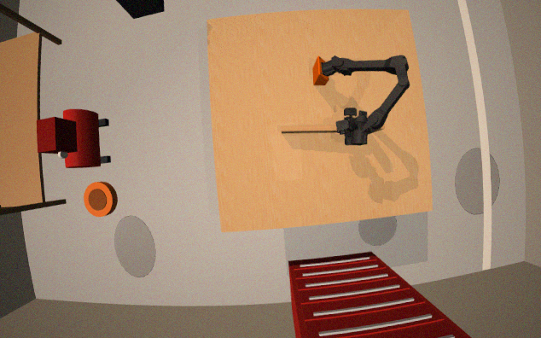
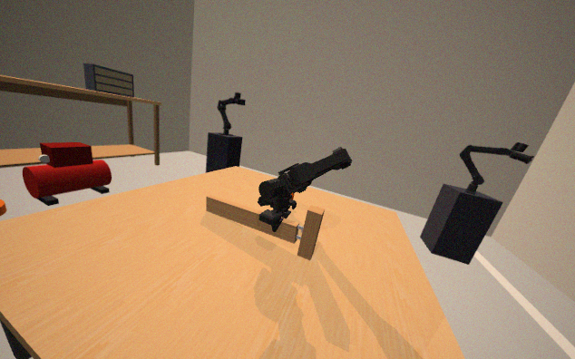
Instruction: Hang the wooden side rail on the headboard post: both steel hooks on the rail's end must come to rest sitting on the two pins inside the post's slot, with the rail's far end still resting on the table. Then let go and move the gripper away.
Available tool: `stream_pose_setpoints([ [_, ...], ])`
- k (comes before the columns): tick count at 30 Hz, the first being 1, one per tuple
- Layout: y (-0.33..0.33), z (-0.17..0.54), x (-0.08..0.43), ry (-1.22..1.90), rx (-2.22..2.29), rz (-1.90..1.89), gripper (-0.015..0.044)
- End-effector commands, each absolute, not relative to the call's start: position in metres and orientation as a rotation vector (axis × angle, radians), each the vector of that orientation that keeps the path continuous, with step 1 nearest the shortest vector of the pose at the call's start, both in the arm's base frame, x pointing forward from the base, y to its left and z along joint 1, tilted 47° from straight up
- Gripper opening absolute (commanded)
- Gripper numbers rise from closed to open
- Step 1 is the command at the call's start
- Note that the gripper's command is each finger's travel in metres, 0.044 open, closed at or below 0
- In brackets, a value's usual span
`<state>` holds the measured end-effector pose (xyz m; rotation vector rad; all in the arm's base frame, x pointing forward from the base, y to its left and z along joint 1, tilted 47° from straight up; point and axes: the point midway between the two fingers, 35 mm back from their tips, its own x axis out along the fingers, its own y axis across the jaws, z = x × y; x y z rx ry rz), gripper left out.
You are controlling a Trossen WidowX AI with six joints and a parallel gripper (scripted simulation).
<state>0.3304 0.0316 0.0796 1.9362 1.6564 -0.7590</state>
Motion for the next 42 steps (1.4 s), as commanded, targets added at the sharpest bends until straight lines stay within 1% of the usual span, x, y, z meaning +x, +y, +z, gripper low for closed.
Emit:
stream_pose_setpoints([
  [1,0.0299,0.0851,0.3327,1.641,1.944,-0.750,0.0000],
  [42,0.0337,0.0878,0.3315,1.641,1.944,-0.750,0.0000],
])
